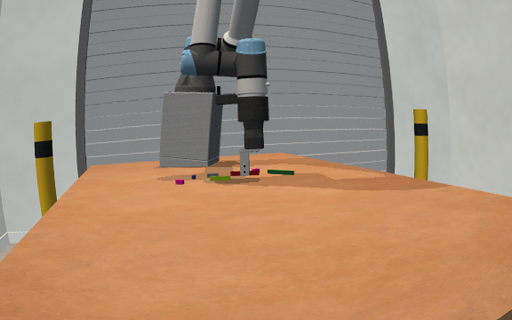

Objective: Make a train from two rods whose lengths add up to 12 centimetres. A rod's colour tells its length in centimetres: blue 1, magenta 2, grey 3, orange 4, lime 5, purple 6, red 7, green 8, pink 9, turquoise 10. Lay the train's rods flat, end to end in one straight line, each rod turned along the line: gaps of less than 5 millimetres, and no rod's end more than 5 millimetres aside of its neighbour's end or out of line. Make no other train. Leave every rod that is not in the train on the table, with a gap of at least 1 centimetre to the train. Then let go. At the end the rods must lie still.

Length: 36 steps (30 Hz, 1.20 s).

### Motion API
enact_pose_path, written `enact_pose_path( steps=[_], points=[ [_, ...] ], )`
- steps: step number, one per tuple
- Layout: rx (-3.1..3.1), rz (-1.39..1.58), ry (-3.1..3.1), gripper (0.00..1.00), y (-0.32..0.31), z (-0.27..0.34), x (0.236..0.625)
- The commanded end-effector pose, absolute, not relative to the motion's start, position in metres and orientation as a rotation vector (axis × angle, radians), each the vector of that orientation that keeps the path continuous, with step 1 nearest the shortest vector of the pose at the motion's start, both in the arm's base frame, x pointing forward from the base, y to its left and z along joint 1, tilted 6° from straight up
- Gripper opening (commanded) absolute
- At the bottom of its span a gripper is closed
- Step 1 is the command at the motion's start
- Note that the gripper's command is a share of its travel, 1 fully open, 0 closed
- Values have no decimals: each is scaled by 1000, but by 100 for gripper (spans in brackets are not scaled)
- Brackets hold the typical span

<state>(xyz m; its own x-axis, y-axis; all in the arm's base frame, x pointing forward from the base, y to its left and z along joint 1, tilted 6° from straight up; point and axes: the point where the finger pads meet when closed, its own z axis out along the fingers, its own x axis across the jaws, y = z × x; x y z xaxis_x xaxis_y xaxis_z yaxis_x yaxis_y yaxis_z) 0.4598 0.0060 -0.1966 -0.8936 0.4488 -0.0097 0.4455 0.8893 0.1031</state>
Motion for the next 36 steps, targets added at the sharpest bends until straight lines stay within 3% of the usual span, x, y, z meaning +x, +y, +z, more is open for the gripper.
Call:
enact_pose_path(
  steps=[1, 36],
  points=[
    [715, 153, 3020, 24, 6, -198, 460],
    [715, 153, 3020, 24, 7, -207, 461]
  ],
)
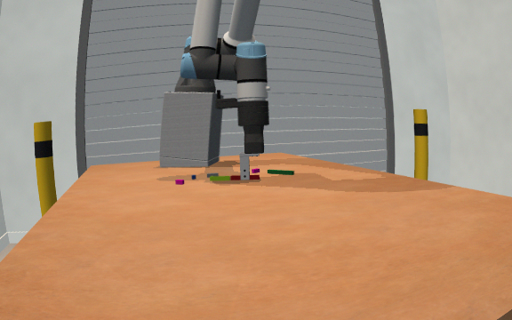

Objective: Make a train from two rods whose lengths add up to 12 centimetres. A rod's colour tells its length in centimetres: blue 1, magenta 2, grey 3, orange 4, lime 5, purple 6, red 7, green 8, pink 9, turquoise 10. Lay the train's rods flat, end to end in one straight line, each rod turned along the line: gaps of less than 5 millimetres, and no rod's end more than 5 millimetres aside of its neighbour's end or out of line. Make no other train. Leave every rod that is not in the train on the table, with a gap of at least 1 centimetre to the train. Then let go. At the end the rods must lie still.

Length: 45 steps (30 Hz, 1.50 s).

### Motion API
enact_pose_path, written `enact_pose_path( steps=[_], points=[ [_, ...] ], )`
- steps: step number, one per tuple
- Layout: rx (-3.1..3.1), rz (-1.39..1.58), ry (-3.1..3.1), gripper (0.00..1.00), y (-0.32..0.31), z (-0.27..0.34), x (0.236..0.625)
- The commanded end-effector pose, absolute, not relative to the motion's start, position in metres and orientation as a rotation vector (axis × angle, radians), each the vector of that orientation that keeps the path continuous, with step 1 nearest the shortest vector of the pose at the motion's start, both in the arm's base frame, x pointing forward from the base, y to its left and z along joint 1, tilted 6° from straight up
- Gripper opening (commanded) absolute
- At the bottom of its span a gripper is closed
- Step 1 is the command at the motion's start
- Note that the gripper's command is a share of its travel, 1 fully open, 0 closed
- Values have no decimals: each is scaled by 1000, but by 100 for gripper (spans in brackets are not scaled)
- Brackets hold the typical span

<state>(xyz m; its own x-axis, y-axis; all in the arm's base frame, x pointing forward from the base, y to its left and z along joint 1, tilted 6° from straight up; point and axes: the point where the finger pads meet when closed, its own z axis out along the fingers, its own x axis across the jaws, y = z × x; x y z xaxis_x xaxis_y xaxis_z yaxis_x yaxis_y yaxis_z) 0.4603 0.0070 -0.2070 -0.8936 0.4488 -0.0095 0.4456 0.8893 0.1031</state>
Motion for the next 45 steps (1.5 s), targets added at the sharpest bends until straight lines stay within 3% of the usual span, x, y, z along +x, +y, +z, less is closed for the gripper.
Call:
enact_pose_path(
  steps=[1, 16, 17, 19, 20, 22, 23, 28, 29, 45],
  points=[
    [715, 153, 3020, 24, 7, -207, 461],
    [715, 153, 3020, 24, 7, -207, 461],
    [715, 153, 3020, 30, 7, -207, 461],
    [715, 153, 3020, 30, 7, -207, 461],
    [715, 153, 3020, 36, 7, -207, 461],
    [715, 153, 3020, 36, 7, -207, 461],
    [715, 153, 3020, 42, 7, -207, 461],
    [715, 153, 3020, 48, 7, -207, 461],
    [715, 153, 3020, 54, 7, -207, 461],
    [715, 153, 3020, 54, 7, -203, 461]
  ],
)
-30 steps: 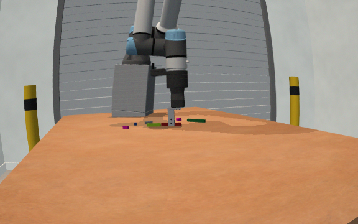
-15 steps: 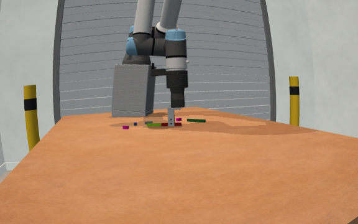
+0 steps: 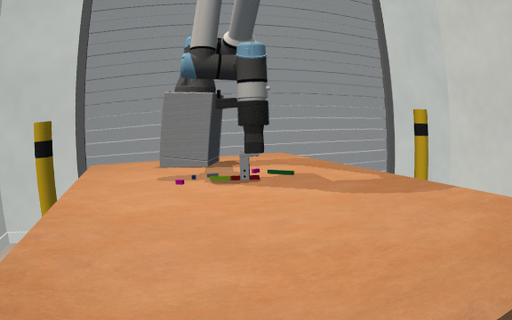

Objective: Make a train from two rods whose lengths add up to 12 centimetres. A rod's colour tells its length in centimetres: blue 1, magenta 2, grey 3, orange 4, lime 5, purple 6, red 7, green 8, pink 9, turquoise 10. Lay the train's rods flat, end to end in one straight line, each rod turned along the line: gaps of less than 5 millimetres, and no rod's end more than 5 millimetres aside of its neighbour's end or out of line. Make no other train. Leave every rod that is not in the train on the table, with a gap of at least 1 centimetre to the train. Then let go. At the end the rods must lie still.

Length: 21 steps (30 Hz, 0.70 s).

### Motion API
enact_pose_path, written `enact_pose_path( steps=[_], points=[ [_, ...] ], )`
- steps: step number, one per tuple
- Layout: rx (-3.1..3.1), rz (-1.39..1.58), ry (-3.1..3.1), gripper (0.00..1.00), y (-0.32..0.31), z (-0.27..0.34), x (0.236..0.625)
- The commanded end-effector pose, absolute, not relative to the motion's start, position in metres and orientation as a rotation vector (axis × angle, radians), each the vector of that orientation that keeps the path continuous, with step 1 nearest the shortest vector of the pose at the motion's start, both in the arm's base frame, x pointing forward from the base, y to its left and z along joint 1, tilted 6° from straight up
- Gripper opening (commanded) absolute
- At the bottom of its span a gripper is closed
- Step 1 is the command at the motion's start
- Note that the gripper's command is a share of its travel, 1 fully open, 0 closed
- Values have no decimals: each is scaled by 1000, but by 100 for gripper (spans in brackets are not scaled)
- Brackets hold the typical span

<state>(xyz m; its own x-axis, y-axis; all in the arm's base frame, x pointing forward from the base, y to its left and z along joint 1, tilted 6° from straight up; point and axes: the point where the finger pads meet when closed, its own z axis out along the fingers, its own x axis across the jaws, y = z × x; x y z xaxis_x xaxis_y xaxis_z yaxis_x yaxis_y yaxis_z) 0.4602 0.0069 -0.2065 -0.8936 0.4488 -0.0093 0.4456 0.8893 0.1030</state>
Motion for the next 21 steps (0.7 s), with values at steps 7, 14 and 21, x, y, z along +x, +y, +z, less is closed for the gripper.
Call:
enact_pose_path(
  steps=[7, 14, 21],
  points=[
    [715, 153, 3020, 54, 5, -190, 460],
    [715, 153, 3020, 54, 3, -159, 458],
    [715, 153, 3020, 54, 1, -137, 457]
  ],
)
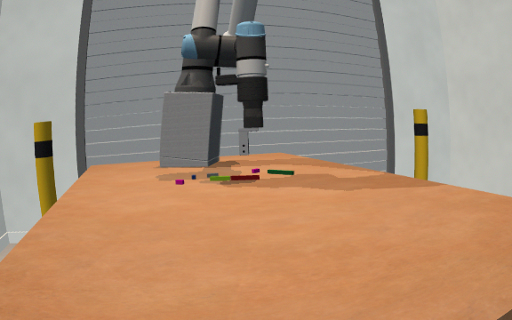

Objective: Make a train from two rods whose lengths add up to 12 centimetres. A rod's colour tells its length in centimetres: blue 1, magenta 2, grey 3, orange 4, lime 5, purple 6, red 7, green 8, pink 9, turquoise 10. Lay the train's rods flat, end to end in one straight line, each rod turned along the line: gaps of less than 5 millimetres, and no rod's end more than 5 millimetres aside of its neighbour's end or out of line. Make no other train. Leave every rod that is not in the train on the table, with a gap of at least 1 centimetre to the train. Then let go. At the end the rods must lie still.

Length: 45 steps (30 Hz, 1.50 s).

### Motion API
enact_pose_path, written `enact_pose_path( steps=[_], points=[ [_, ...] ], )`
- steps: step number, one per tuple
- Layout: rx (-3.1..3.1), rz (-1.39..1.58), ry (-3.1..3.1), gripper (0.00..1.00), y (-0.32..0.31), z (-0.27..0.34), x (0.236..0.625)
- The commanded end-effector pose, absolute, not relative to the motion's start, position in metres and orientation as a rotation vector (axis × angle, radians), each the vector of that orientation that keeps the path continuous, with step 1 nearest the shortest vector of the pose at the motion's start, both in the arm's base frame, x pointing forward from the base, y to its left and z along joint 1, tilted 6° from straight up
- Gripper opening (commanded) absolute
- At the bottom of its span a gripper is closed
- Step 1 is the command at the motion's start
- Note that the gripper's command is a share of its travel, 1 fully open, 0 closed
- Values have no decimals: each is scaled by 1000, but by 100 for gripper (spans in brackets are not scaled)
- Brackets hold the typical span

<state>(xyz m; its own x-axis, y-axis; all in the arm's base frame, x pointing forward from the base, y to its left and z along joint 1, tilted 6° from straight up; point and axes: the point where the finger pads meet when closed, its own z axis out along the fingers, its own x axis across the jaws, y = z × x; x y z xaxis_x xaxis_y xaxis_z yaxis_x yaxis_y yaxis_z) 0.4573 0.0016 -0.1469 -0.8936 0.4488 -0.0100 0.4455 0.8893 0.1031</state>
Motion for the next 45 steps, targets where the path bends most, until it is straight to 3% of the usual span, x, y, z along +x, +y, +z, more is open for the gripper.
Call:
enact_pose_path(
  steps=[1, 12, 13, 45],
  points=[
    [715, 153, 3020, 54, 0, -133, 457],
    [715, 153, 3020, 54, -1, -117, 456],
    [715, 153, 3020, 100, -1, -117, 456],
    [715, 153, 3020, 100, -3, -100, 455]
  ],
)
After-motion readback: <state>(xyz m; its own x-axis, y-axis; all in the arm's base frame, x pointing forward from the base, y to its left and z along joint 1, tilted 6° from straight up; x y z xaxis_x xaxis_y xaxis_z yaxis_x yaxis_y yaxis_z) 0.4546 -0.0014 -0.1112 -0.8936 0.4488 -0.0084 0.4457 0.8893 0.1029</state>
